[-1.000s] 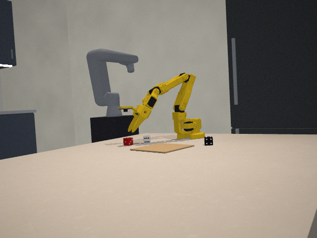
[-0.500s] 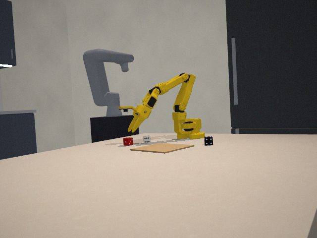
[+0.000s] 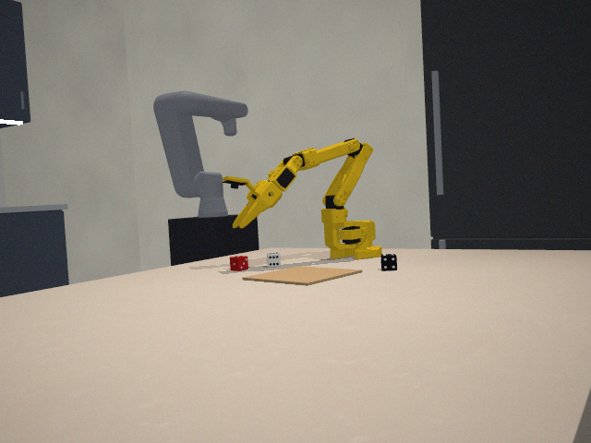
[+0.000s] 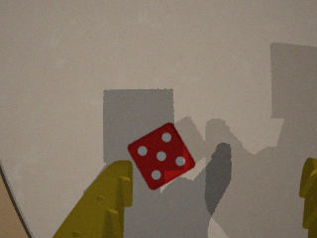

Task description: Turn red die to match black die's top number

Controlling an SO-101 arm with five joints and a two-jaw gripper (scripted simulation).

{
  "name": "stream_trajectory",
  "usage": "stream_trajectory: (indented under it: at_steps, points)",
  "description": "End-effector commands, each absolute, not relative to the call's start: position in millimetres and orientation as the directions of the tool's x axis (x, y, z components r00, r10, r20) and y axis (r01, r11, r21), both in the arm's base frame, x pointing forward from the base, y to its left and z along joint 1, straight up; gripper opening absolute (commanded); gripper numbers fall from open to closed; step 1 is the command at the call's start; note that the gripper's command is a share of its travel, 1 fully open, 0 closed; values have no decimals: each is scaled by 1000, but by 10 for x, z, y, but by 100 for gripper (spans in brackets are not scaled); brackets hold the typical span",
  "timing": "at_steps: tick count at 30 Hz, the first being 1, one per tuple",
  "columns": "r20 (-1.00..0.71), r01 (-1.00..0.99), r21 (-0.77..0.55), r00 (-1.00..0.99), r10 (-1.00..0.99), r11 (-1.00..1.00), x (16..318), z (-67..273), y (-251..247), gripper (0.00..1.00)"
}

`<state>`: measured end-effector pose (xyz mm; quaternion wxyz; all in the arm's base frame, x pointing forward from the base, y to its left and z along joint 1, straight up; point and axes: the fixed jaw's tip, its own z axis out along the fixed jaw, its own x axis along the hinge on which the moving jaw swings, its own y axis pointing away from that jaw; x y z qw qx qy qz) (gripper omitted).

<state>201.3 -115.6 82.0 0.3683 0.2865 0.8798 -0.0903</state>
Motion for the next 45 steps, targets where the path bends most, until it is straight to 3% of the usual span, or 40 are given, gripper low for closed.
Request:
stream_trajectory:
  at_steps: [1, 13, 45]
  points:
    - [-799, 567, 62, -465, 381, 821, 2080, 1145, -1207, 31]
    - [-918, 553, 71, -289, 271, 830, 2038, 1646, -1181, 31]
    - [-919, 526, -13, -342, 197, 850, 2037, 1672, -1185, 31]
